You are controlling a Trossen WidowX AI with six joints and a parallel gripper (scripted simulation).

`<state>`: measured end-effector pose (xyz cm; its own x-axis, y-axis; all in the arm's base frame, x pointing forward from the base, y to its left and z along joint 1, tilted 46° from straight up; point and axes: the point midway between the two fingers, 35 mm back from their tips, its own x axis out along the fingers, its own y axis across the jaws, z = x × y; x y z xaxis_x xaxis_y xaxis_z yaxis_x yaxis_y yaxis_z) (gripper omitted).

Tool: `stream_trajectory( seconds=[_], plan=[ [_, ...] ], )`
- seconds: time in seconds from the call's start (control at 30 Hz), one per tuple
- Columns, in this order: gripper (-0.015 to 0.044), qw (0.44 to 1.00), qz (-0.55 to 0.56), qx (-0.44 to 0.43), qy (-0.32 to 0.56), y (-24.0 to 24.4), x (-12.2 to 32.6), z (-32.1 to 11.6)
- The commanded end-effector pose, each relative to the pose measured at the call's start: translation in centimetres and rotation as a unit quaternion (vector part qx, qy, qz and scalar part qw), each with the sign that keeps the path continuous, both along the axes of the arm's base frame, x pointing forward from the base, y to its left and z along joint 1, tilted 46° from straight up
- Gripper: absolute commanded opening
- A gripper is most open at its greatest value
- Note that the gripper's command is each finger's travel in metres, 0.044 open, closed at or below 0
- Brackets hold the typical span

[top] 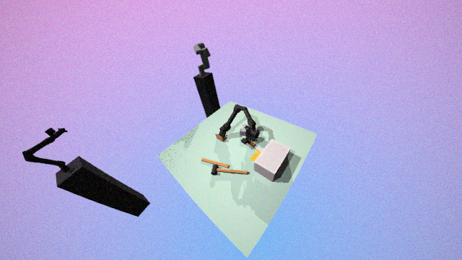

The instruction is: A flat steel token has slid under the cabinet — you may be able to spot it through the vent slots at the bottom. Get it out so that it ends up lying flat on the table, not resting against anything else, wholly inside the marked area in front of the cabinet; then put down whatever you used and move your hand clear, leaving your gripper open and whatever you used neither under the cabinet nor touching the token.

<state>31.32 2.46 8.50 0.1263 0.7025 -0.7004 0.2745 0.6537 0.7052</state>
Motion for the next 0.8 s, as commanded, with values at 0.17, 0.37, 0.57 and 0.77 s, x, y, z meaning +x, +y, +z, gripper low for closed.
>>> stream_trajectory(
  seconds=[0.17, 0.37, 0.57, 0.77],
  plan=[
    [0.0, 1.0, 0.0, 0.001, -0.001, -0.3, 1.1, -0.1],
    [0.0, 1.0, 0.0, 0.001, -0.002, -0.5, 1.7, -0.1],
    [0.0, 1.0, 0.0, 0.001, -0.002, -0.7, 2.3, -0.2],
    [0.0, 1.0, 0.0, 0.0, -0.002, -0.8, 2.9, -0.2]
  ],
)
